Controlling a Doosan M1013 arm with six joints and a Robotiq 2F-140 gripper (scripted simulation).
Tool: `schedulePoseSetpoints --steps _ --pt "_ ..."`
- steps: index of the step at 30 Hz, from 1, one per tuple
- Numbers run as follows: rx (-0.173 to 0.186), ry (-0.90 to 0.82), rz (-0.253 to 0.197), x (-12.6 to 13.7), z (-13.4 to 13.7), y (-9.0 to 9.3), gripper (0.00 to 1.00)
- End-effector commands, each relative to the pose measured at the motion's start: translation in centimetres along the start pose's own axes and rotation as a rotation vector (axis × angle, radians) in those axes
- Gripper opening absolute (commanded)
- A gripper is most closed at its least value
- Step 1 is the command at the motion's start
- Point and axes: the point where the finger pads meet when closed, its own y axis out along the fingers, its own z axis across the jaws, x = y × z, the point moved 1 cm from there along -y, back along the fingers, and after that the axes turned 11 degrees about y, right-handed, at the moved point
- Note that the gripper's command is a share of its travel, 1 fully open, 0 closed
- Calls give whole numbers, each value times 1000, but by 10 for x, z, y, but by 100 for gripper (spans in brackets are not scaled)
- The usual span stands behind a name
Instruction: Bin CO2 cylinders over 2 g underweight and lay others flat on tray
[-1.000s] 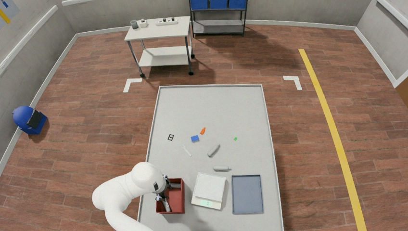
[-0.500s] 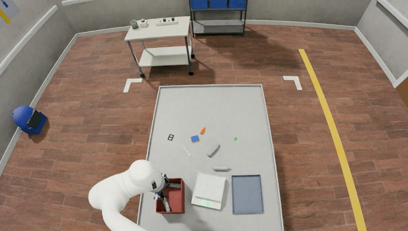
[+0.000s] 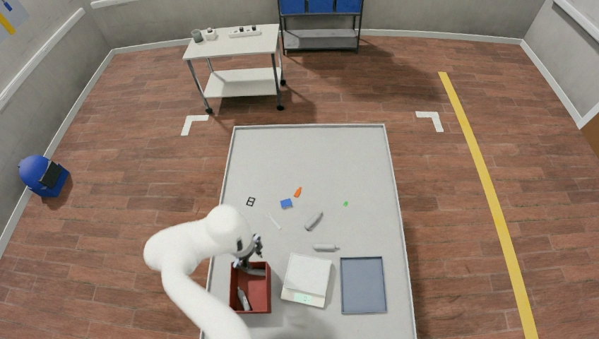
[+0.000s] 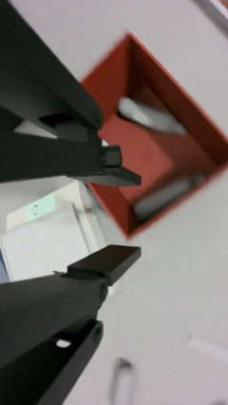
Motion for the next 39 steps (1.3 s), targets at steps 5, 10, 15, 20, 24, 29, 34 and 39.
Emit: schedulePoseSetpoints --steps 5,10,15,20,24,29,34,39 --pt "5 507 -3 -26 124 -1 40" --pt "7 819 10 -22 206 1 40" --pt "9 1130 17 -14 288 6 40" --pt "11 1394 14 -10 331 10 40" --pt "15 1636 -8 -13 329 13 40" --pt "19 1702 -19 -13 329 26 40" --pt "19 1702 -17 -12 327 44 40" --pt "17 1705 -17 -10 328 75 40"
